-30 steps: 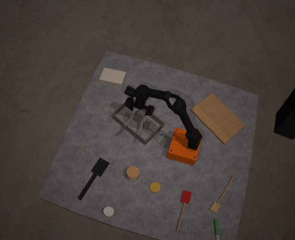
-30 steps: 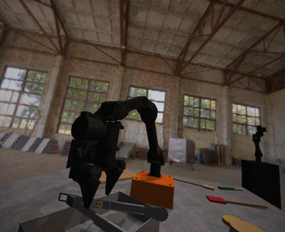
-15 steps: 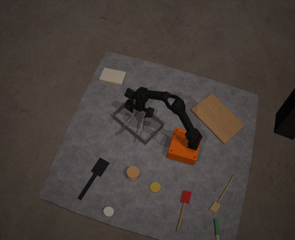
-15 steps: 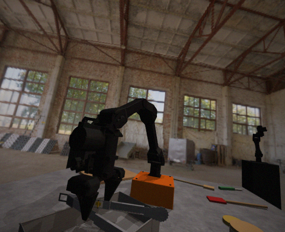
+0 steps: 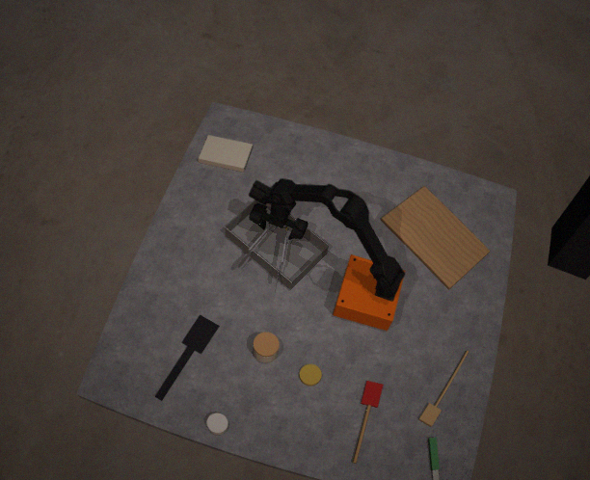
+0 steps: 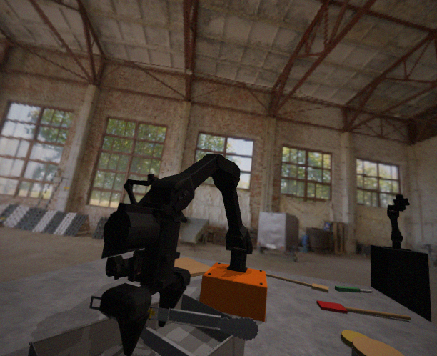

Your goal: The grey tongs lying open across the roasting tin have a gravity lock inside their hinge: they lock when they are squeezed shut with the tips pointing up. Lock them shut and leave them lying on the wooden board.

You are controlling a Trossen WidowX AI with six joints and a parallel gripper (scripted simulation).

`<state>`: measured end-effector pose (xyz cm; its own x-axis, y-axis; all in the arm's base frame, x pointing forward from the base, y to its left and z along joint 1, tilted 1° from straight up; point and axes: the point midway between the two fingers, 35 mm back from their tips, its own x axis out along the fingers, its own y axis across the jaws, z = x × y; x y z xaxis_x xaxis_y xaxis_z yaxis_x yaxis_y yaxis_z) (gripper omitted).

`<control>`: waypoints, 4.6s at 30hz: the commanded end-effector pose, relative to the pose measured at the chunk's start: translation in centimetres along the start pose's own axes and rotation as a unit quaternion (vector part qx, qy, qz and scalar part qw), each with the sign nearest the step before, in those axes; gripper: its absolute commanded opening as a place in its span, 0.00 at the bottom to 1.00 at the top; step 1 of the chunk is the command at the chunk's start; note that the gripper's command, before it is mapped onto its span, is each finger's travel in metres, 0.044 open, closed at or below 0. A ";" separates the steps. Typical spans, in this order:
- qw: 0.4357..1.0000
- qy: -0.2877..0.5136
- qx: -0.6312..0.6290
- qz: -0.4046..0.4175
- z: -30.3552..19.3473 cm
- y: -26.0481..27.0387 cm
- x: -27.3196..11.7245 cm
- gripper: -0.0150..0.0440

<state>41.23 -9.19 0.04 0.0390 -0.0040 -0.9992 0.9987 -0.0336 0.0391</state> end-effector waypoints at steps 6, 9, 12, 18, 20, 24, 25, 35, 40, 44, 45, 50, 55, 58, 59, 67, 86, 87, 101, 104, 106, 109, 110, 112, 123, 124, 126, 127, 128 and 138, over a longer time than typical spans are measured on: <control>1.000 -0.001 0.002 -0.008 0.0 -0.5 1.8 1.00; 1.000 -0.001 0.002 -0.008 0.0 -0.5 1.8 1.00; 1.000 -0.001 0.002 -0.008 0.0 -0.5 1.8 1.00; 1.000 0.001 0.000 -0.004 -0.1 -0.3 1.4 0.87; 1.000 0.001 0.000 -0.004 -0.1 -0.3 1.4 0.84; 1.000 0.001 0.000 -0.004 -0.1 -0.3 1.4 0.80; 1.000 0.001 0.000 -0.004 -0.1 -0.3 1.4 0.79; 1.000 0.001 0.000 -0.004 -0.1 -0.3 1.4 0.67; 1.000 0.001 0.000 -0.004 -0.1 -0.3 1.4 0.62; 1.000 0.001 0.000 -0.004 -0.1 -0.3 1.4 0.57; 1.000 0.001 0.000 -0.004 -0.1 -0.3 1.4 0.56; 1.000 0.001 0.000 -0.004 -0.1 -0.3 1.4 0.50; 1.000 0.001 0.000 -0.004 -0.1 -0.3 1.4 0.45; 1.000 0.001 0.000 -0.004 -0.1 -0.3 1.4 0.41; 1.000 0.001 0.000 -0.004 -0.1 -0.3 1.4 0.40; 1.000 0.001 0.000 -0.004 -0.1 -0.3 1.4 0.31; 1.000 0.000 0.001 -0.006 0.0 0.1 -3.8 0.00; 1.000 -0.001 0.002 -0.007 0.0 0.1 -5.4 0.00; 1.000 0.000 0.003 -0.007 0.1 -0.2 -8.1 0.00; 1.000 0.000 0.016 -0.007 0.9 -0.5 -8.1 0.00; 0.999 0.000 0.033 -0.007 1.9 -0.8 -8.2 0.00; 0.998 -0.002 0.057 -0.007 3.5 -1.4 -8.2 0.00; 0.998 -0.003 0.068 -0.008 4.2 -1.7 -8.2 0.00; 0.996 -0.003 0.090 -0.007 5.5 -2.3 -8.3 0.00; 0.976 -0.007 0.216 -0.007 12.2 -6.2 -8.5 0.00; 0.974 -0.008 0.226 -0.008 12.7 -6.6 -8.5 0.00; 0.968 -0.009 0.249 -0.008 13.8 -7.5 -8.5 0.00; 0.967 -0.010 0.253 -0.008 14.3 -7.8 -8.6 0.00; 0.965 -0.011 0.262 -0.008 14.7 -8.2 -8.6 0.00; 0.928 -0.015 0.373 -0.008 19.4 -12.9 -8.7 0.00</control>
<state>28.90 -26.86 7.88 0.0079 -0.0122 -0.9999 0.7488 -0.6627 0.0140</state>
